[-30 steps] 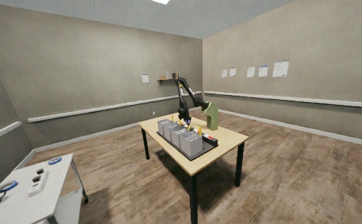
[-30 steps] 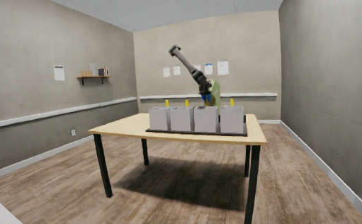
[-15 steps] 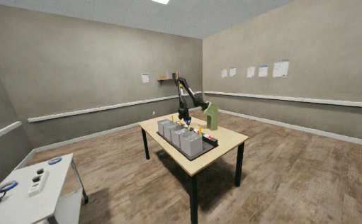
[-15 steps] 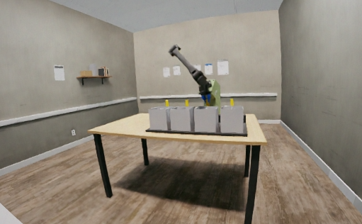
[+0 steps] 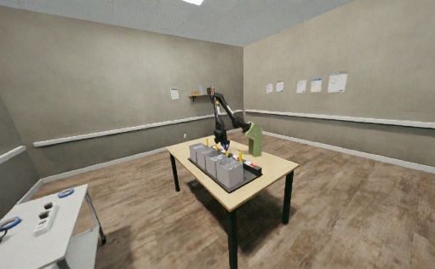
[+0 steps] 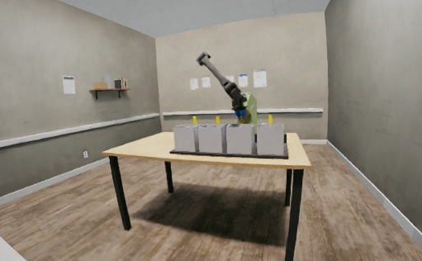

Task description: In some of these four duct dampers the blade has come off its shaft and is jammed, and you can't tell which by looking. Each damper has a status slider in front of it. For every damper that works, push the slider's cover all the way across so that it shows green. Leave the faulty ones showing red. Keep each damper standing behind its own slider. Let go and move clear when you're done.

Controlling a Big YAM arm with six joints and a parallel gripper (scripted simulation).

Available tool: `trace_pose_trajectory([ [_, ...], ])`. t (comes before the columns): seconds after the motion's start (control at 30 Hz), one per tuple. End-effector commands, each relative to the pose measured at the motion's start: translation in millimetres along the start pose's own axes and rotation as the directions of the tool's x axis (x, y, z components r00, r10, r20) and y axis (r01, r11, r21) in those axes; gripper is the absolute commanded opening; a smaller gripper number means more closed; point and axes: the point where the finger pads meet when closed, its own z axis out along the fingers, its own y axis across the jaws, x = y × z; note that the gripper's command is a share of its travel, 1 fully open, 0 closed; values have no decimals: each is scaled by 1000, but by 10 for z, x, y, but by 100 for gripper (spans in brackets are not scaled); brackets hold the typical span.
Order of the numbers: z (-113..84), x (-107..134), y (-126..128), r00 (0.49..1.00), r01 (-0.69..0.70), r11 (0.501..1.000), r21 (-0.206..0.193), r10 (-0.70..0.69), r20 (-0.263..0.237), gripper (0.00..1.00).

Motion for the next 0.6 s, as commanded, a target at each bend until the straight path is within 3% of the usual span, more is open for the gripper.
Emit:
trace_pose_trajectory([
  [0.0,3,-18,-43,1000,-6,1000,1,6,7,17],
  [0.57,-22,-34,-118,1000,-5,998,-63,5,14,17],
])
